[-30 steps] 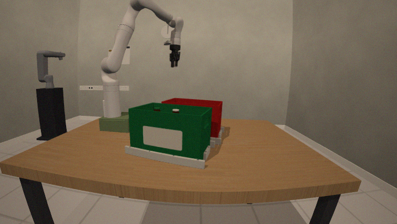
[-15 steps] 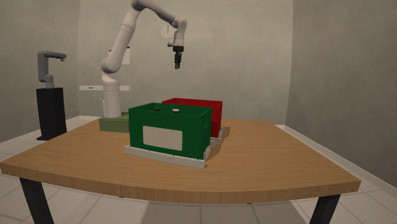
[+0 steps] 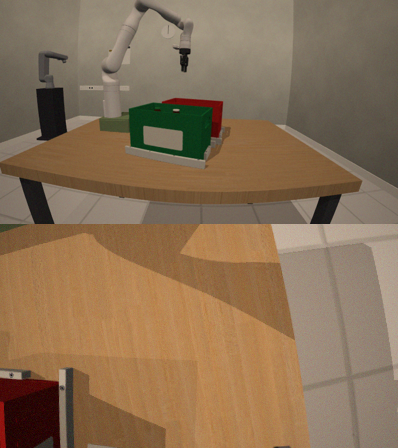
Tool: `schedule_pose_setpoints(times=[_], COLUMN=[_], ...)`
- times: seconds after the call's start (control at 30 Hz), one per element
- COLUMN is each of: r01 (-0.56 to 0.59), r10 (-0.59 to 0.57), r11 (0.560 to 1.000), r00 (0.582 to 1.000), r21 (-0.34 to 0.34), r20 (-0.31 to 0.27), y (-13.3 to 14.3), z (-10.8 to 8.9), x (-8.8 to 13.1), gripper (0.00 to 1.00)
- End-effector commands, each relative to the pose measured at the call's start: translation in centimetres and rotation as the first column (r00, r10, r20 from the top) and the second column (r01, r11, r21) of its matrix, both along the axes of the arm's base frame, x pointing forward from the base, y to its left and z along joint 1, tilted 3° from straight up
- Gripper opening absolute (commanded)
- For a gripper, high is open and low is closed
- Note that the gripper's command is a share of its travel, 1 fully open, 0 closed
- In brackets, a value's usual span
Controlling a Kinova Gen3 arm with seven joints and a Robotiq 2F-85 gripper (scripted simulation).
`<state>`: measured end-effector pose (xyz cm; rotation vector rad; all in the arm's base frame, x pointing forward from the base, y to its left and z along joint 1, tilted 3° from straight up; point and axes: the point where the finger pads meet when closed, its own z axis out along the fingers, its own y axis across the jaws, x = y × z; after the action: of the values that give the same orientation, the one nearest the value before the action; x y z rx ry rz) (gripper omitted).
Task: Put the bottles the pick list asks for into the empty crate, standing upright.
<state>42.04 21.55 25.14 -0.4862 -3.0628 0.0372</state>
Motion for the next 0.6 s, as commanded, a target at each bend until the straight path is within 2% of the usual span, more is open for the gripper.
schedule_pose_setpoints(times=[0.0,0.57], r01=[0.096,0.096], r10=[-0.096,-0.096], r11=[0.995,0.995], r00=[0.995,0.995], r21=[-0.004,-0.004], r20=[0.004,0.004], y=[-1.2,-6.7], z=[-0.5,-3.2], x=[1.1,5.5], gripper=[0.67,0.67])
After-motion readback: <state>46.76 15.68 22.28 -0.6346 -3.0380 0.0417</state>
